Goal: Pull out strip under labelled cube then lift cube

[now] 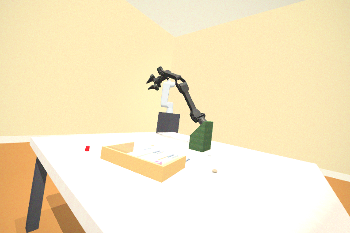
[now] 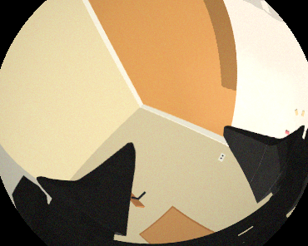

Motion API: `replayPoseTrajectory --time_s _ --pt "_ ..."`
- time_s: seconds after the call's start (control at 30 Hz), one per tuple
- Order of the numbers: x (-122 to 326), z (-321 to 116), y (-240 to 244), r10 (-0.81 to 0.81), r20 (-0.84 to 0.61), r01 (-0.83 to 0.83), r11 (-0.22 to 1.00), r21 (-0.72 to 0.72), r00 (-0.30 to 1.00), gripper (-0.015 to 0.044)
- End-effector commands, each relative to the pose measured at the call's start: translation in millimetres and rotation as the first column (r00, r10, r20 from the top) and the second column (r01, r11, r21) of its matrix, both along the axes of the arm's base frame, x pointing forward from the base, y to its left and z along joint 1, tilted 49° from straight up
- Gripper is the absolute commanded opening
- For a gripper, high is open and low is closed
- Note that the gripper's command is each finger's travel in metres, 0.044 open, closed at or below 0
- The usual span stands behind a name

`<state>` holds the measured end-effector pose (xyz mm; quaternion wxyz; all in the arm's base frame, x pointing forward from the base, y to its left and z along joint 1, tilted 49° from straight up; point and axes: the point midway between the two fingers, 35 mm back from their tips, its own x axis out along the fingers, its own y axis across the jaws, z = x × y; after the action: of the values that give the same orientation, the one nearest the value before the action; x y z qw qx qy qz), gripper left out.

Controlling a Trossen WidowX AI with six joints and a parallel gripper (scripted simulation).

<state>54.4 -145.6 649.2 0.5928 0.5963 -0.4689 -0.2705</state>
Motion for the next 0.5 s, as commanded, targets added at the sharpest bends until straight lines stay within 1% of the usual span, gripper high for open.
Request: replayPoseTrajectory --time_s 0.0,0.07,0.23,0.33,0.47 --pt "-0.6 -0.2 -1.5 0.001 -0.003 -0.001 1.0 -0.002 1.0 0.04" --pt "-4.9 -2.7 -14.3 0.007 -0.029 -0.008 1.0 -0.017 1.0 0.04" --pt "-6.8 -19.8 -66.5 0.025 -0.133 -0.034 0.997 -0.065 0.991 0.04" --pt "3.4 -35.7 -97.7 0.034 -0.2 -0.053 0.995 -0.088 0.979 0.04" --pt "29.8 -62.3 -134.1 0.048 -0.298 -0.085 0.99 -0.113 0.954 0.04"
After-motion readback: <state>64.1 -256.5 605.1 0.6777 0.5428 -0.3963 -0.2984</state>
